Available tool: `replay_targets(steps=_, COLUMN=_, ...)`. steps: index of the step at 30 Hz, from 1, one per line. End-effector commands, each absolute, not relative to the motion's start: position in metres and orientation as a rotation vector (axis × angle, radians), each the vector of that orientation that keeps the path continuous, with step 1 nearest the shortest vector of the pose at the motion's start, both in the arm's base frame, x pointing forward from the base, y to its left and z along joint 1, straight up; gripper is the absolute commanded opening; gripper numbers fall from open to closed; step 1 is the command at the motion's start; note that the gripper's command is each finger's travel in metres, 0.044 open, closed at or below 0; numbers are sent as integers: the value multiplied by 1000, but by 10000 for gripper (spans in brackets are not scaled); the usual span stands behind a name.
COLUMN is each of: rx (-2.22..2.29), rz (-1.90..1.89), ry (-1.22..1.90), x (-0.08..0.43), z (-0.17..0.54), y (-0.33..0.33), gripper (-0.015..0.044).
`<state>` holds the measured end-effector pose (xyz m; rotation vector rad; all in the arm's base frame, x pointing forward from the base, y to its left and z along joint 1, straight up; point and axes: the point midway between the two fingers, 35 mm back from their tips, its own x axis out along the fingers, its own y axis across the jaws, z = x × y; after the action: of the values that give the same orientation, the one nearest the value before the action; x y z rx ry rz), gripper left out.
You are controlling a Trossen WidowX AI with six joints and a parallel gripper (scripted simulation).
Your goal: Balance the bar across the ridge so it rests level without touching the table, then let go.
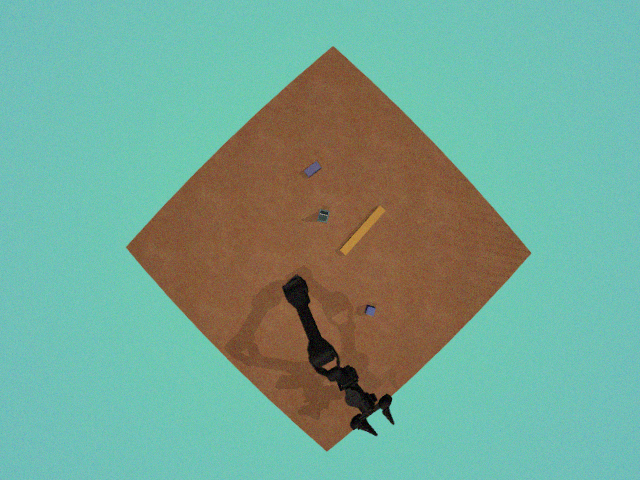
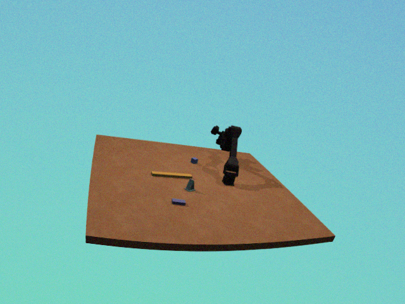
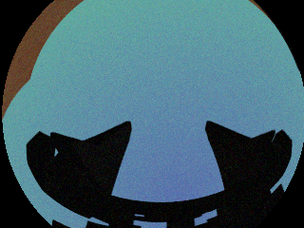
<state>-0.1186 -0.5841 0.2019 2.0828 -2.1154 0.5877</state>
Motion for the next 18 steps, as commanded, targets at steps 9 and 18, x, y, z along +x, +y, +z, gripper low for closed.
replay_targets(steps=9, rx=2208, rz=675, ry=-2111, x=-87, z=200, y=-592, gripper=315)
replay_targets(steps=18, rx=2481, rz=793, ry=-2128, x=-18, z=190, y=-605, gripper=315)
